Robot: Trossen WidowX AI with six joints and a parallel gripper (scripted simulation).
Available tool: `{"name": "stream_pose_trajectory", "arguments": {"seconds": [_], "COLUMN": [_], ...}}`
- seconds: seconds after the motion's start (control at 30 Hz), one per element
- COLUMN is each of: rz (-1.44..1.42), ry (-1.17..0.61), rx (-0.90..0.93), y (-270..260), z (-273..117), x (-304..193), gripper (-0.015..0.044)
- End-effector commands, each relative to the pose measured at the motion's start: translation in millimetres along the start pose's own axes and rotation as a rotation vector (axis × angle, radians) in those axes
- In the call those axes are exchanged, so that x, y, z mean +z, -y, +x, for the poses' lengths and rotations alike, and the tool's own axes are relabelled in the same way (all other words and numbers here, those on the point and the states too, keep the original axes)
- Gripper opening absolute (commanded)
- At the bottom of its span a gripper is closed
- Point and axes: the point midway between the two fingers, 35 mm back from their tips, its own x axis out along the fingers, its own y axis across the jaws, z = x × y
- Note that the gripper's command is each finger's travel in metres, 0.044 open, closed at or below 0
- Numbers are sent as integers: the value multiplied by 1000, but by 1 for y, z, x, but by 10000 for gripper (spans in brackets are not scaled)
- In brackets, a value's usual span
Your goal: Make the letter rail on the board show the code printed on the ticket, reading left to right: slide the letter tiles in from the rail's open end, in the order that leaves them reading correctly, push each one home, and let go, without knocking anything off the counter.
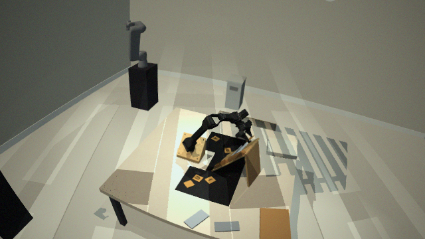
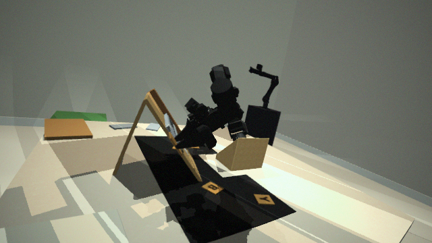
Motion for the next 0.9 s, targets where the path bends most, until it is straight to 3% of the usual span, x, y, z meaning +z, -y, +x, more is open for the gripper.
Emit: {"name": "stream_pose_trajectory", "arguments": {"seconds": [0.0, 0.87], "rz": [-6, -7], "ry": [0, 0], "rx": [-4, -5], "y": [3, 14], "z": [0, 1], "x": [-1, -3], "gripper": [0, 0]}}
